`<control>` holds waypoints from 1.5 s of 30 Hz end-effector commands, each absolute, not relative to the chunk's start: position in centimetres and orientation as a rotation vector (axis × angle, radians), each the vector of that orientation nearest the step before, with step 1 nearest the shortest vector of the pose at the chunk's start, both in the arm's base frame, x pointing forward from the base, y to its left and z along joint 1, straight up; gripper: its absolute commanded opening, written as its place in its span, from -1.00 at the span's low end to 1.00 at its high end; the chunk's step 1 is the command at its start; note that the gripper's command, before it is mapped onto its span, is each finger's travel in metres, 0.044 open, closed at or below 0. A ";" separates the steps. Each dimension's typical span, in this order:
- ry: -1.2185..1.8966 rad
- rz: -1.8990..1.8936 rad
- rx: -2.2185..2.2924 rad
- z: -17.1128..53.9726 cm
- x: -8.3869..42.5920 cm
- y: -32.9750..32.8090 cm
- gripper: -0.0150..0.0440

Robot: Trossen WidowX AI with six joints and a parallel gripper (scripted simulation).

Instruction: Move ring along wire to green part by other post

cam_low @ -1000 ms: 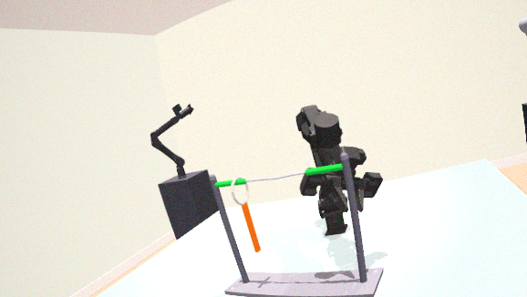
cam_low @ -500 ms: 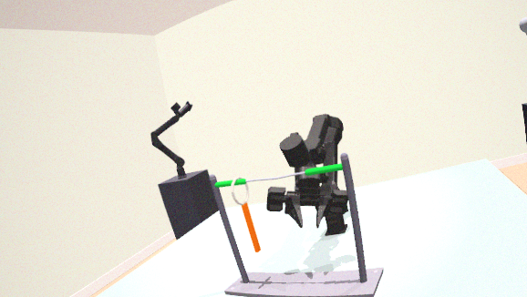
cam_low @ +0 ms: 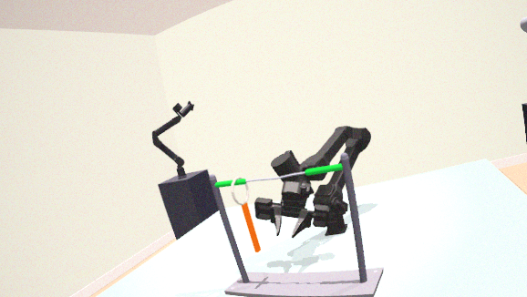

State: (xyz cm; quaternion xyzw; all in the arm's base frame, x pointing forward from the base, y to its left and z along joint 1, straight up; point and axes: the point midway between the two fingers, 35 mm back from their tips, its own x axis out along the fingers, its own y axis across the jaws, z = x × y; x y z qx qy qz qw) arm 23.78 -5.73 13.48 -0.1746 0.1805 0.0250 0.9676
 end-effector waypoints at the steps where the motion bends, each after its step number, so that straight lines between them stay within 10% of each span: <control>1: 0.339 -0.015 -0.366 12.6 22.5 -7.1 0.05; 45: 0.161 -0.125 0.002 14.9 26.4 -10.2 0.05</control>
